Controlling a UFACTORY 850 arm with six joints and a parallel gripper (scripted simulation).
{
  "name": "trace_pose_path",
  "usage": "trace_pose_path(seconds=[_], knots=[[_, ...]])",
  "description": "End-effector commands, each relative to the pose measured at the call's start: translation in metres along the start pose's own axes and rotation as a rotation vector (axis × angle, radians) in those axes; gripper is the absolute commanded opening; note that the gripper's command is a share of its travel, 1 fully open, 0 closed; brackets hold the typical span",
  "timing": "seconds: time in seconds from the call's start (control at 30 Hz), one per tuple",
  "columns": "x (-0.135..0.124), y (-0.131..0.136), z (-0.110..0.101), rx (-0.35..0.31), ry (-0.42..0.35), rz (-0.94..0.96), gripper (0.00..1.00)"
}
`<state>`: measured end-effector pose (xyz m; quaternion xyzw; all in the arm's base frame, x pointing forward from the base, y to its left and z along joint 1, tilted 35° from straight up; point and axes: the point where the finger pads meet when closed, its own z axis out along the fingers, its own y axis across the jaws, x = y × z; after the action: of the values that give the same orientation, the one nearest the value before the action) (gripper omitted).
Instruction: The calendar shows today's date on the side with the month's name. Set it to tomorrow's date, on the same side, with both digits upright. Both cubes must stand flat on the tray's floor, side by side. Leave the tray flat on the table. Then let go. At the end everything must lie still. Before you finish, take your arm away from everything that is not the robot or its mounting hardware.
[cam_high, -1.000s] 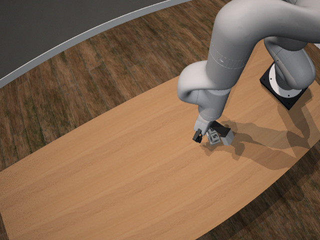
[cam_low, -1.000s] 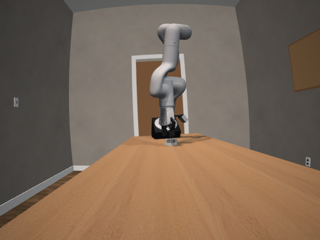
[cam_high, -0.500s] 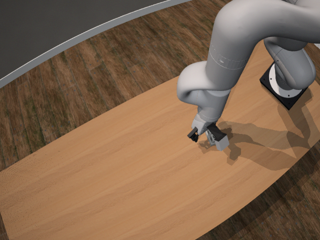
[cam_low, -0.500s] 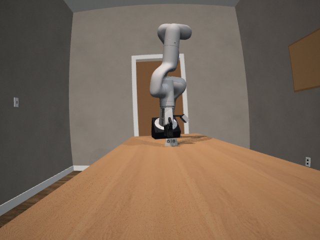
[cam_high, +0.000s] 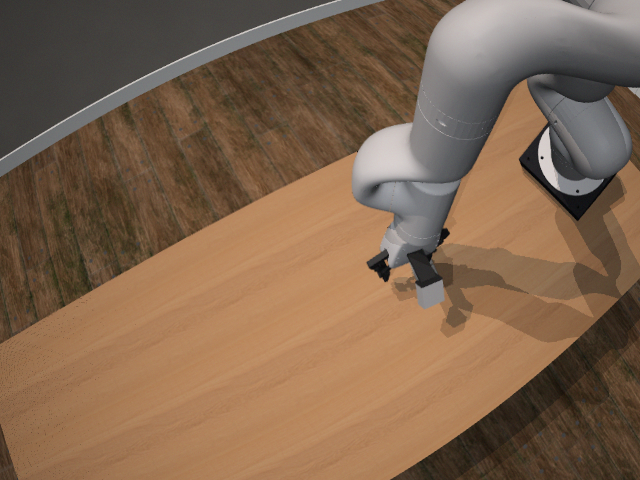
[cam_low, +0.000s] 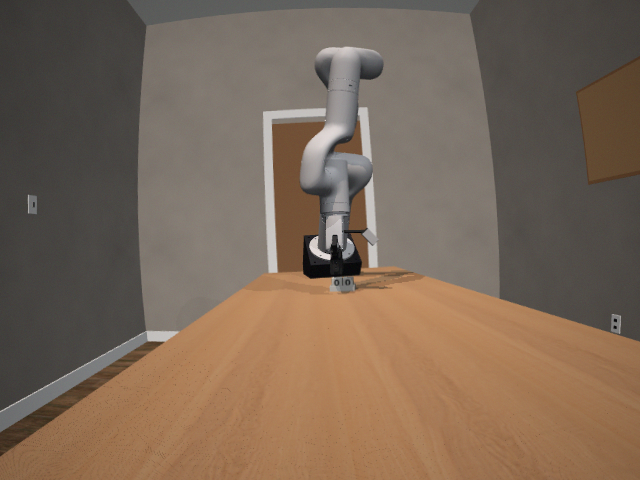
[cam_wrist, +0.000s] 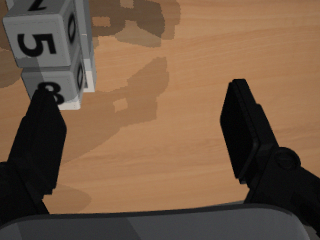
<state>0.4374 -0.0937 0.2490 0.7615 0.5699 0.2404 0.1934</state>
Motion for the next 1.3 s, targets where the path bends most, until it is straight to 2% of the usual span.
trace_pose_path(seconds=[0.0,0.23,0.47,0.73,0.97,1.27], knots=[[0.0006,0.0027,-0.0002,0.014,0.009,0.129,1.00],[0.0008,0.0031,-0.0002,0.015,0.009,0.158,1.00],[0.0019,0.0066,-0.0001,0.015,0.007,0.376,1.00],[0.0021,0.0073,0.0000,0.016,0.007,0.420,1.00],[0.0032,0.0108,0.0001,0.016,0.005,0.638,1.00],[0.0036,0.0124,0.0002,0.017,0.004,0.736,1.00]])
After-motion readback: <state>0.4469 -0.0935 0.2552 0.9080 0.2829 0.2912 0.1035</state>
